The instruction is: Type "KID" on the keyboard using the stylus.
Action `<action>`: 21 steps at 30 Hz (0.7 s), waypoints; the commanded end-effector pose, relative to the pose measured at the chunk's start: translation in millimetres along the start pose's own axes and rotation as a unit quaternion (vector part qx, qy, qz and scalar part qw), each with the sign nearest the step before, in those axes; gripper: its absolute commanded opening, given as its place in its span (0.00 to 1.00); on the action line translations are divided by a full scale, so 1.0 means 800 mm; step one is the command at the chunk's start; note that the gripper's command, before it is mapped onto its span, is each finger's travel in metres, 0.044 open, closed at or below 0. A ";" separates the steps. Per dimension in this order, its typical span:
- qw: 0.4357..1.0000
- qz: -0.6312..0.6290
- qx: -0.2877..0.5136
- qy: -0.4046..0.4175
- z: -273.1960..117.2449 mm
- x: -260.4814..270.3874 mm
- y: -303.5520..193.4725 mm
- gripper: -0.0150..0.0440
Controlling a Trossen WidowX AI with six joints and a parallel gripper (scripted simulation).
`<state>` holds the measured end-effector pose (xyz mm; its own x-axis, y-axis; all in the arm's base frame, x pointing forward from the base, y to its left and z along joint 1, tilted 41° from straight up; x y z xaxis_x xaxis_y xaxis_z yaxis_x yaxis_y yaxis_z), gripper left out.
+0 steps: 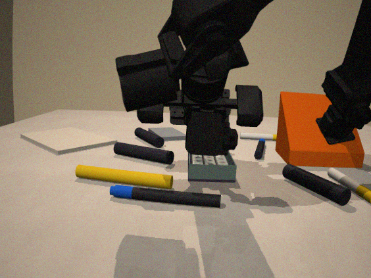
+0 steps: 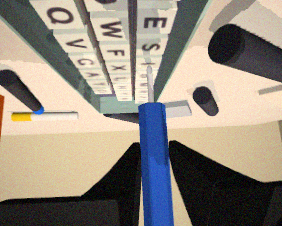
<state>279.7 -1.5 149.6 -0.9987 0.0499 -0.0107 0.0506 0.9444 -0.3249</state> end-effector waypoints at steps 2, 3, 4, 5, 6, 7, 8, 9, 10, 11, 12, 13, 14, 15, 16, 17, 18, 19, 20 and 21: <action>1.000 0.001 0.000 0.000 0.002 0.000 0.003 0.39; 1.000 0.001 0.000 0.000 0.002 0.000 0.003 0.39; 1.000 0.001 0.000 0.000 0.002 0.000 0.004 0.39; 1.000 0.001 0.000 0.000 0.002 -0.001 0.004 0.39; 1.000 0.001 0.000 0.000 0.003 -0.001 0.004 0.39; 1.000 0.001 0.000 0.000 0.003 -0.001 0.005 0.39; 1.000 0.001 0.000 0.000 0.003 -0.001 0.005 0.39; 1.000 0.001 0.000 0.000 0.003 -0.001 0.006 0.39; 1.000 0.001 0.000 0.000 0.004 -0.001 0.006 0.39; 1.000 0.001 0.000 0.000 0.003 -0.001 0.005 0.39; 1.000 0.001 0.000 0.000 0.003 -0.001 0.005 0.39; 1.000 0.001 0.000 0.000 0.003 -0.001 0.005 0.39; 1.000 0.001 0.000 0.000 0.003 -0.001 0.005 0.39; 1.000 0.001 0.000 0.000 0.003 -0.001 0.005 0.39; 1.000 0.001 0.000 0.000 0.003 -0.001 0.005 0.39; 1.000 0.001 0.000 0.000 0.003 -0.001 0.005 0.39; 1.000 0.001 0.000 0.000 0.003 -0.001 0.005 0.39; 1.000 0.001 0.000 0.000 0.002 -0.001 0.003 0.39; 1.000 0.001 0.000 0.000 0.001 0.000 0.001 0.39; 1.000 0.001 0.000 0.000 -0.001 0.000 -0.002 0.39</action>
<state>280.2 0.4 147.3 -0.9986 0.0524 -0.0114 0.0533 0.9441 -0.3253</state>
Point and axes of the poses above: the point midway between the two fingers, 35 mm back from their tips, its own z axis out along the fingers, its own x axis across the jaws, y = z × x, the point moved 8 cm from there along -z, back along the fingers, and after that the axes turned 9 degrees about -z, right-handed, at the moved point
